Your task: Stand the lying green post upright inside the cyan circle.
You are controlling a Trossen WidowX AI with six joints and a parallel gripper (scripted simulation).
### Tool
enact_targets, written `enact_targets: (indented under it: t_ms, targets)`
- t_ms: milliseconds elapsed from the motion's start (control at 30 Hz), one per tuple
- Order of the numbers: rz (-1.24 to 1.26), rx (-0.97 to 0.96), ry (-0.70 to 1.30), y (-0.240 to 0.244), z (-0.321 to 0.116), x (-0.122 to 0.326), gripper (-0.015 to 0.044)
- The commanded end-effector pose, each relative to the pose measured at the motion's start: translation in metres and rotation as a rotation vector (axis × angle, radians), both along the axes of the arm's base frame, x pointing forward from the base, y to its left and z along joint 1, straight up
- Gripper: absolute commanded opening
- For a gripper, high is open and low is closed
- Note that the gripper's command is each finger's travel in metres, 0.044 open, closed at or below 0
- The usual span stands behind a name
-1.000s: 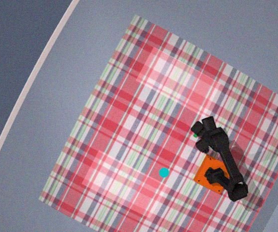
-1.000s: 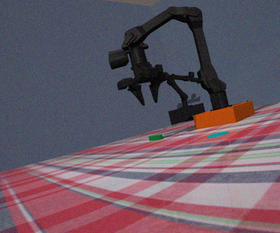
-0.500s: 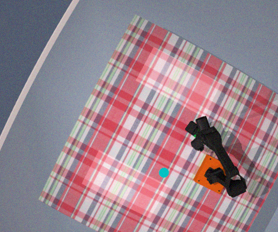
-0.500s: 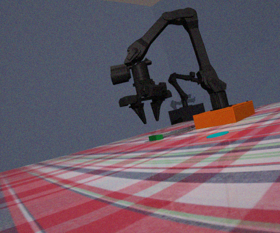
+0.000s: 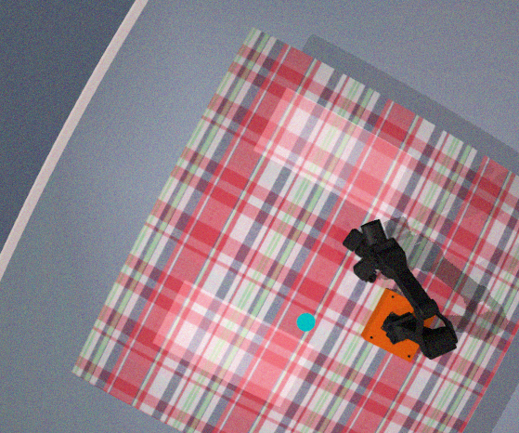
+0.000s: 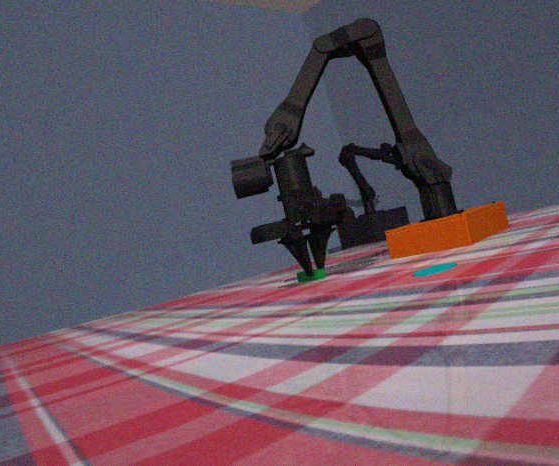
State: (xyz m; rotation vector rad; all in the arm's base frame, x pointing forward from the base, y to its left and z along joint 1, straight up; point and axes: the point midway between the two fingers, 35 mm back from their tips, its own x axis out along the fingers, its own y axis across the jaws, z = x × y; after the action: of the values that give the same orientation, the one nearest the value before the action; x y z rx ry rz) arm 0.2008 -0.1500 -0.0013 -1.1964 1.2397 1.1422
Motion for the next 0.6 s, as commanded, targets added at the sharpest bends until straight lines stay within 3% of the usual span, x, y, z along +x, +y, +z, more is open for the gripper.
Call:
enact_targets:
  t_ms: [0, 567]
  targets:
    - [0.006, 0.007, 0.005, 0.001, -0.003, -0.001, 0.0023]
    - [0.006, 0.006, 0.004, -0.002, 0.036, 0.004, 0.0023]
